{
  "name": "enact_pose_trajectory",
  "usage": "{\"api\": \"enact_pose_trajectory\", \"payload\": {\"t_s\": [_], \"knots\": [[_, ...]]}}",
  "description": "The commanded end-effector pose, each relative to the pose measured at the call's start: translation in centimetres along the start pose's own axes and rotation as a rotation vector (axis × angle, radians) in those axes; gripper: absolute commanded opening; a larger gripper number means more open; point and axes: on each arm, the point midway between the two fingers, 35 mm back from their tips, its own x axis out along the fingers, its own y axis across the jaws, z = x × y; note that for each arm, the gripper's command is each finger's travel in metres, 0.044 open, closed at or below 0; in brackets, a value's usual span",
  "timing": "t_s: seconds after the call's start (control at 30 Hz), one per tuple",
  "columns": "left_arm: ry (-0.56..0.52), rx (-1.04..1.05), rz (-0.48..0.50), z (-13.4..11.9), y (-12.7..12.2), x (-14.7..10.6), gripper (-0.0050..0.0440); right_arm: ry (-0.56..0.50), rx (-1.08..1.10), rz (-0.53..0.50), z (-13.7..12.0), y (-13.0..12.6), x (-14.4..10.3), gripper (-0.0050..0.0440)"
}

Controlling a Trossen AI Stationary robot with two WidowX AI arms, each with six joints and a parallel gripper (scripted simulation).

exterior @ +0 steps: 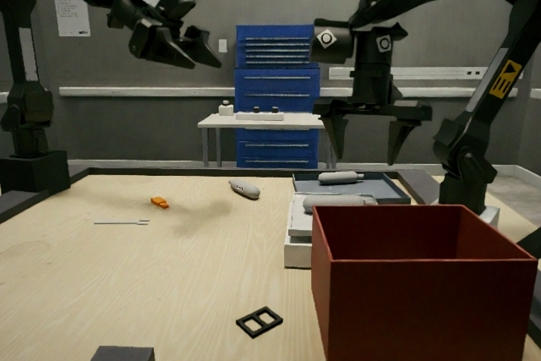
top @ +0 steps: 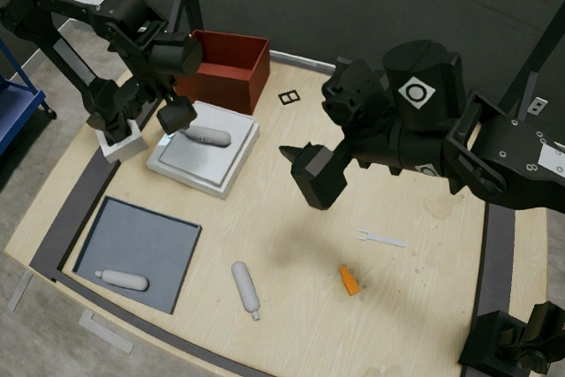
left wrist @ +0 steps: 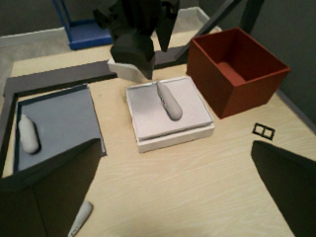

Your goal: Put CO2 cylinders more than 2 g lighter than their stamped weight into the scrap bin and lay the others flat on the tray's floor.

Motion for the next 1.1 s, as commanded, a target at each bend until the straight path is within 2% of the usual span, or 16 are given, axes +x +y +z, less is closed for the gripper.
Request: {"api": "enact_pose_trajectory", "payload": {"t_s": [0.0,0.37,0.47,0.93,1.0,1.07], "knots": [[-0.026,-0.002,0.0,0.9,0.0,-0.5,0.044,0.023,-0.216,0.032,0.3,-0.6,-0.3,0.044],[-0.026,-0.002,0.0,0.9,0.0,-0.5,0.044,0.016,-0.819,0.114,1.3,-2.0,-0.4,0.044],[-0.026,-0.002,0.0,0.9,0.0,-0.5,0.044,0.013,-0.874,0.121,1.4,-2.1,-0.4,0.044],[-0.026,-0.002,0.0,0.9,0.0,-0.5,0.044,-0.062,-1.634,0.221,2.6,-3.7,-0.2,0.044],[-0.026,-0.002,0.0,0.9,0.0,-0.5,0.044,-0.062,-1.634,0.221,2.6,-3.7,-0.2,0.044],[-0.026,-0.002,0.0,0.9,0.0,-0.5,0.044,-0.077,-1.739,0.228,2.8,-4.0,0.0,0.044]]}}
